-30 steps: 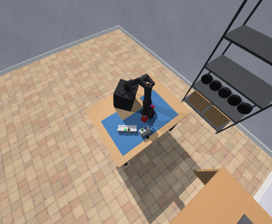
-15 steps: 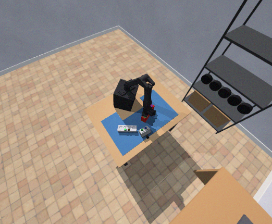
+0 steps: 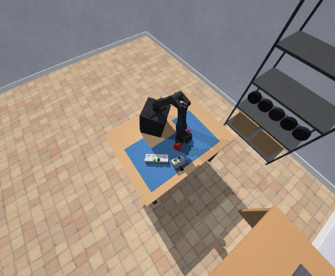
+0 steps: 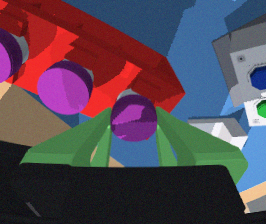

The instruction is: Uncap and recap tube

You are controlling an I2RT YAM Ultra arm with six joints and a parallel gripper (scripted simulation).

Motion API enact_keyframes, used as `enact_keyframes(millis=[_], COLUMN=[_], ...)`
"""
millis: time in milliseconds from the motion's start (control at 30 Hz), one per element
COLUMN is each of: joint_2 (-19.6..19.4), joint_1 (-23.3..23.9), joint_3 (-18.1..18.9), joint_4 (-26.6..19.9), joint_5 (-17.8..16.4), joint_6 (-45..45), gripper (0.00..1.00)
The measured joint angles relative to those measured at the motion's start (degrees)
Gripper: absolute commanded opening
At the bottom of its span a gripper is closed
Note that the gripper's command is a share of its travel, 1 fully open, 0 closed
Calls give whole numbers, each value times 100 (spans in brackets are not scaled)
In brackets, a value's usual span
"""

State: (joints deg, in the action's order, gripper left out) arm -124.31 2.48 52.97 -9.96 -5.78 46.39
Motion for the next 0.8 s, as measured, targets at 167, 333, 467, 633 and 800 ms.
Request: enact_keyframes(millis=[167,333,467,633,800], joint_2=[0,0,0,0,-4], joint_1=[0,0,0,0,0], joint_3=[0,0,0,0,0], joint_4=[0,0,0,0,2], joint_5=[0,0,0,0,0], joint_6=[37,13,-544,-1665,-2656], gripper=[0,0,0,0,0])
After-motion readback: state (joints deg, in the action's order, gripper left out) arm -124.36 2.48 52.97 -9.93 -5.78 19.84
